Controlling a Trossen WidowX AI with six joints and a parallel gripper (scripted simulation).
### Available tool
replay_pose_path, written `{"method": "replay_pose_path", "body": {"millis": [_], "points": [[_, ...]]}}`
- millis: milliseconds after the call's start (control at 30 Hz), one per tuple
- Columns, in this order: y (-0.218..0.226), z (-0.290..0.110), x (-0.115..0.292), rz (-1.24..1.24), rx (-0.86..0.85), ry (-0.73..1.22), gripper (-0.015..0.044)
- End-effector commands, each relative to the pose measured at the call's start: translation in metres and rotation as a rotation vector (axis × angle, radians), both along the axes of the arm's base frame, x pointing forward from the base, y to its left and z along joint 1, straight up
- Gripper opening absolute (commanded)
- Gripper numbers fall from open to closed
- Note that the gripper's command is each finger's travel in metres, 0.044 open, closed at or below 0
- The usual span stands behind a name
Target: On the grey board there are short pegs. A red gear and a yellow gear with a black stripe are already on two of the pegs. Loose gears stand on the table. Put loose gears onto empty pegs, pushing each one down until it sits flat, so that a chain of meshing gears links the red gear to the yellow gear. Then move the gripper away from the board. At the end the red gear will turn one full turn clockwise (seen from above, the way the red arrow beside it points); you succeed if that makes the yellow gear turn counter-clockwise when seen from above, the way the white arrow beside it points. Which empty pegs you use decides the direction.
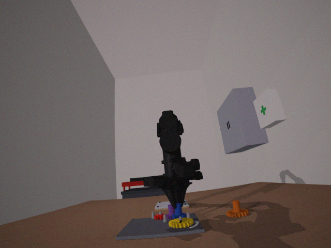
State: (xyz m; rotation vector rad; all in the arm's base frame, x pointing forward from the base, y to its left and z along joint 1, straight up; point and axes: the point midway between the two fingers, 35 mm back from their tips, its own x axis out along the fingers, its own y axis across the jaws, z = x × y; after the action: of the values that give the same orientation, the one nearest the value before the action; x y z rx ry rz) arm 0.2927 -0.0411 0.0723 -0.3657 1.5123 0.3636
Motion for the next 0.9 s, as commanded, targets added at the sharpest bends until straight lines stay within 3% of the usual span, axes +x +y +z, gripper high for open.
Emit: {"method": "replay_pose_path", "body": {"millis": [0, 267, 633, 800, 867], "points": [[-0.0001, -0.0008, -0.0001, 0.101, -0.004, -0.002, 0.0], [-0.0012, -0.0033, 0.0002, 0.242, -0.008, -0.002, 0.0], [-0.0001, -0.0057, 0.0005, 0.055, -0.002, -0.001, 0.0], [-0.0002, -0.0025, 0.0004, 0.011, -0.001, -0.001, 0.0131], [-0.0003, -0.0011, 0.0004, -0.009, -0.001, -0.001, 0.014]]}}
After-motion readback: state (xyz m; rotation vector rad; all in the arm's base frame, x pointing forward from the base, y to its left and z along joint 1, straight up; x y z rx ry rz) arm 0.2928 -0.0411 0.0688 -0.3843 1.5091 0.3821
